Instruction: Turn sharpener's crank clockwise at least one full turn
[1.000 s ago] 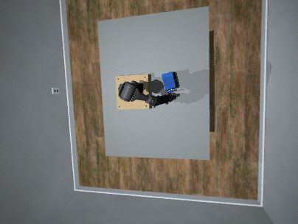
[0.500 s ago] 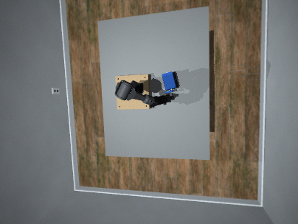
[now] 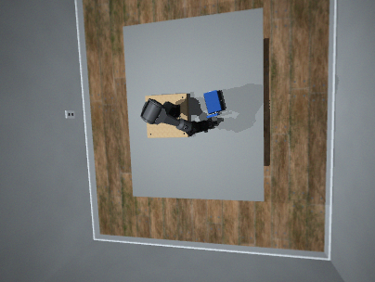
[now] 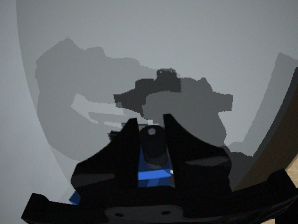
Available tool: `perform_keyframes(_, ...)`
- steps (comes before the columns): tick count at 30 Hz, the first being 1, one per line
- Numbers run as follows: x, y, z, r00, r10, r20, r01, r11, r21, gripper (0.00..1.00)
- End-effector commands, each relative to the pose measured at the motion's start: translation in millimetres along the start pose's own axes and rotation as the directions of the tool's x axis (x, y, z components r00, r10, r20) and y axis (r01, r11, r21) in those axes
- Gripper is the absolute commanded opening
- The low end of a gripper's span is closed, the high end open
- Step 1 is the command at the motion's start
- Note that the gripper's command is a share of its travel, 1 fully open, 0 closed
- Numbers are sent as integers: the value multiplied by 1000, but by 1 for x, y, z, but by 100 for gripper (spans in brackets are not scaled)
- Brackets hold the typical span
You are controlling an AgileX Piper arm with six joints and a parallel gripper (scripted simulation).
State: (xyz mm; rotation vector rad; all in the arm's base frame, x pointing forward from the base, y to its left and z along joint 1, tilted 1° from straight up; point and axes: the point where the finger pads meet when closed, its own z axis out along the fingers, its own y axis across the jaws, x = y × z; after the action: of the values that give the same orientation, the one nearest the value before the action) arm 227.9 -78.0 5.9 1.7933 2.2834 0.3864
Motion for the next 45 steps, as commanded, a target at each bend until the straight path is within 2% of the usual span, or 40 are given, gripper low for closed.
perform_keyframes(1, -1, 1, -3, 1000, -1, 3, 1, 1000, -3, 20)
perform_keyframes(45, -1, 18, -39, 1000, -2, 3, 2, 1000, -3, 20)
